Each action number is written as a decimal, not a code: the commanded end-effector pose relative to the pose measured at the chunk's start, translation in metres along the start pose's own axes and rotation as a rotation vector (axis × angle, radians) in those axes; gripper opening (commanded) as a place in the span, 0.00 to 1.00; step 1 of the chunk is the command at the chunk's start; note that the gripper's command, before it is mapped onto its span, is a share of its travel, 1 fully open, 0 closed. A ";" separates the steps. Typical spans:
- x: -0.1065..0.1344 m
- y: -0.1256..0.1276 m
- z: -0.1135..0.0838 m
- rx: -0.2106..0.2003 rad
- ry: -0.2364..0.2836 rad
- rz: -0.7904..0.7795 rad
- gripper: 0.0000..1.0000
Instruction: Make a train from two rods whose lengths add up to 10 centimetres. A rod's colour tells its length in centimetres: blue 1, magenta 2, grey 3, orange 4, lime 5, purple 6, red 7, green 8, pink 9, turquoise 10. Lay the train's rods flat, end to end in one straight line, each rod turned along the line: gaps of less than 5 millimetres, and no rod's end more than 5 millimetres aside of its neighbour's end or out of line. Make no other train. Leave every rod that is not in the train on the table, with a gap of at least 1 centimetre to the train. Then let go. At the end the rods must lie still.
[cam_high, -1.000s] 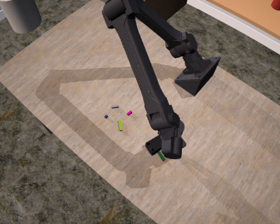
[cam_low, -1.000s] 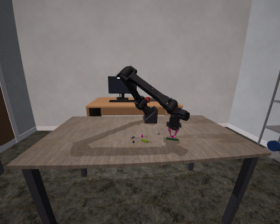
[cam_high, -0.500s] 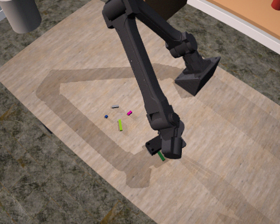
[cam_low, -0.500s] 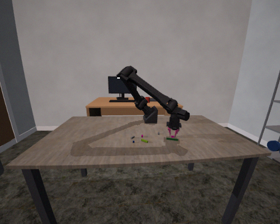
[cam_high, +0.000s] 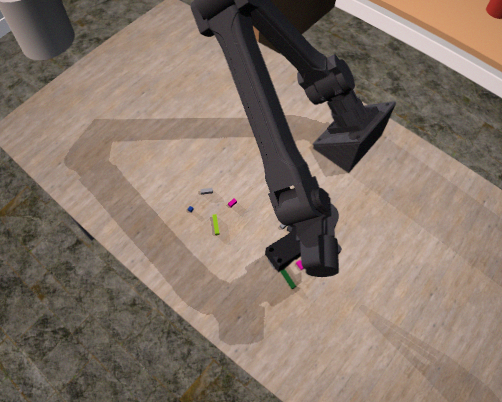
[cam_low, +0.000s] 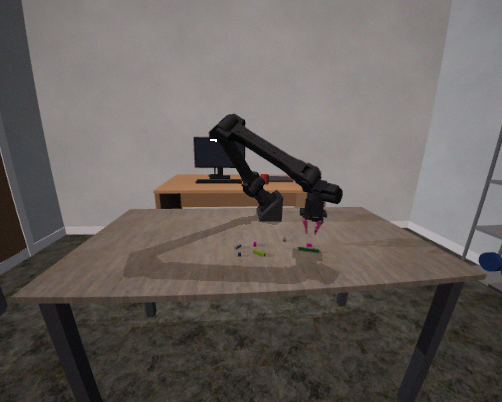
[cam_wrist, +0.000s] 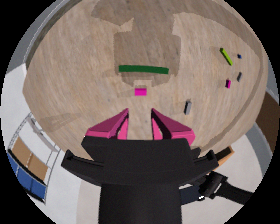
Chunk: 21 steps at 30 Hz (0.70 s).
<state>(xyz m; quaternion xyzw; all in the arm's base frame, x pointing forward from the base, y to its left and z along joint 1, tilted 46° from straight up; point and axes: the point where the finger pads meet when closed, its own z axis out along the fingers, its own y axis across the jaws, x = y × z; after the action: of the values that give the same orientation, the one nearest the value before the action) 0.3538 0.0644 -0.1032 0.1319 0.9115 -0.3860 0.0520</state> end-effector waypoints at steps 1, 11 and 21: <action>-0.022 0.010 -0.040 -0.043 -0.039 0.052 0.34; -0.027 0.002 -0.060 -0.036 -0.014 0.077 0.34; -0.013 0.002 -0.053 -0.014 -0.009 0.042 1.00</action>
<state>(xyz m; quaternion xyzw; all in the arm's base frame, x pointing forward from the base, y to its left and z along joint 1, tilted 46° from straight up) 0.3580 0.0937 -0.0723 0.1423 0.9099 -0.3857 0.0558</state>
